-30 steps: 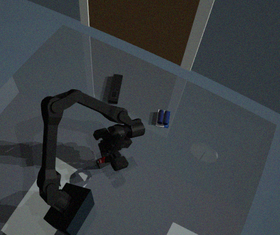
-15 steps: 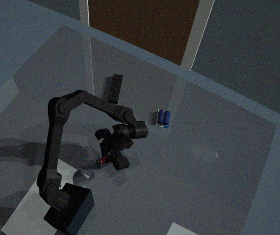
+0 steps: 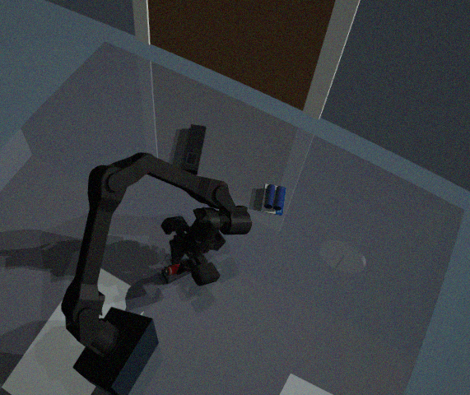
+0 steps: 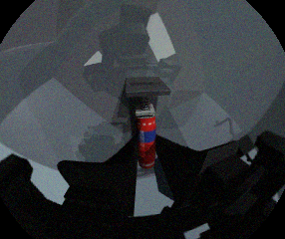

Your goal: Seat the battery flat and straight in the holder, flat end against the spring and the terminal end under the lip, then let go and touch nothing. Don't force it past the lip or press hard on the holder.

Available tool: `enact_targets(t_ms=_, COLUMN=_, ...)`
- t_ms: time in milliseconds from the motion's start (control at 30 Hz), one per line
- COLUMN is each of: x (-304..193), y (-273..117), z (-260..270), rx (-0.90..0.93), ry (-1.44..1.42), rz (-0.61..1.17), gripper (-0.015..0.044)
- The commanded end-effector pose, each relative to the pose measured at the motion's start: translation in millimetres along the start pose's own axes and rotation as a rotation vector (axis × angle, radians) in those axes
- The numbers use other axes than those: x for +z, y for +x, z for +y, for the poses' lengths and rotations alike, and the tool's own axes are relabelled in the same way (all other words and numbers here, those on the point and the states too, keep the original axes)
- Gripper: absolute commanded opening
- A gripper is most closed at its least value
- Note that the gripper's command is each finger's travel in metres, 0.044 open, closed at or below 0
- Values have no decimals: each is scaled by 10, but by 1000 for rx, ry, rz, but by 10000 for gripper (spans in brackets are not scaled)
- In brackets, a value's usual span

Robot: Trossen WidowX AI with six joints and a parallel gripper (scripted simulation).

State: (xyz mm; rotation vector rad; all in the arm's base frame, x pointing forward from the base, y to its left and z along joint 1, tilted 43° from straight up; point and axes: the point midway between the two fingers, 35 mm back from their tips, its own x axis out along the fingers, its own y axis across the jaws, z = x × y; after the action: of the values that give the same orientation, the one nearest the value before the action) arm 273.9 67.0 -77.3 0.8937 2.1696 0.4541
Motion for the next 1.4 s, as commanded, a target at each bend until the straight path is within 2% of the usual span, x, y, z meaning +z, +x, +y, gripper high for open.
enact_targets(t_ms=0, x=38, y=-15, z=5, rx=-4, ry=-9, rz=-1, gripper=67)
enact_targets(t_ms=1367, x=225, y=-99, z=6, rx=-19, ry=-9, rz=-8, gripper=67)
